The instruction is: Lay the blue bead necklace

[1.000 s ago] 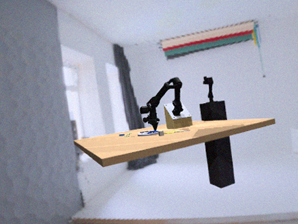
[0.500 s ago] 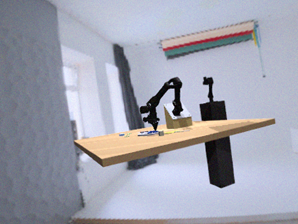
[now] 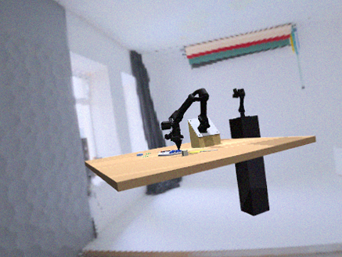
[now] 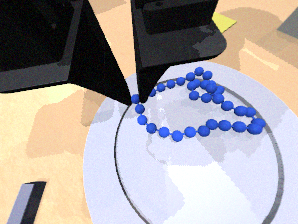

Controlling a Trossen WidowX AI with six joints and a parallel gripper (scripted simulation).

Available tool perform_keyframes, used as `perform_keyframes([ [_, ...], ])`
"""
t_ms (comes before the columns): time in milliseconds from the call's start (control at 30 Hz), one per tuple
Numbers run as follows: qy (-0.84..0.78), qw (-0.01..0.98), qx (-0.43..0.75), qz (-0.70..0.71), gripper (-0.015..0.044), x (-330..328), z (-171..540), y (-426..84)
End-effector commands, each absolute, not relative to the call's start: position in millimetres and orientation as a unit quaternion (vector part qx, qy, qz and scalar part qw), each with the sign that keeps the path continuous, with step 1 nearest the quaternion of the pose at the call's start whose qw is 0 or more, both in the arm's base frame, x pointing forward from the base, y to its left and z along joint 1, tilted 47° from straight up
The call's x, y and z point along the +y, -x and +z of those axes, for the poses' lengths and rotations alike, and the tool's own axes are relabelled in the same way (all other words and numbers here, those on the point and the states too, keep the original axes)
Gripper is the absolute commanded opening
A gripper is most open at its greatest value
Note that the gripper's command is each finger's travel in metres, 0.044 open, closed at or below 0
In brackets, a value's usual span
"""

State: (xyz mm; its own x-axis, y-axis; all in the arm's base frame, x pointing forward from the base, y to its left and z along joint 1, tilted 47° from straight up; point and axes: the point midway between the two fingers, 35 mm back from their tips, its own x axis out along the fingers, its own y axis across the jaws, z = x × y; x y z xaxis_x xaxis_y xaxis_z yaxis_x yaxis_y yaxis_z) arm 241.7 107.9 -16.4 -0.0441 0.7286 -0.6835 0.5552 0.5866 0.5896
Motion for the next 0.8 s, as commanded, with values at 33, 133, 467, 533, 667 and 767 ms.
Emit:
perform_keyframes([
  [33, -0.448, 0.526, 0.719, 0.082, 0.0, 112.2, -20.7, -240.4],
  [133, -0.449, 0.527, 0.717, 0.084, 0.0026, 111.0, -18.1, -241.6],
  [467, -0.449, 0.527, 0.717, 0.084, 0.0289, 111.0, -18.1, -241.6],
  [533, -0.449, 0.526, 0.717, 0.084, 0.0341, 110.6, -17.9, -241.6],
  [667, -0.45, 0.524, 0.718, 0.083, 0.044, 109.6, -16.9, -240.9],
  [767, -0.448, 0.526, 0.719, 0.082, 0.044, 107.4, -14.8, -241.1],
])
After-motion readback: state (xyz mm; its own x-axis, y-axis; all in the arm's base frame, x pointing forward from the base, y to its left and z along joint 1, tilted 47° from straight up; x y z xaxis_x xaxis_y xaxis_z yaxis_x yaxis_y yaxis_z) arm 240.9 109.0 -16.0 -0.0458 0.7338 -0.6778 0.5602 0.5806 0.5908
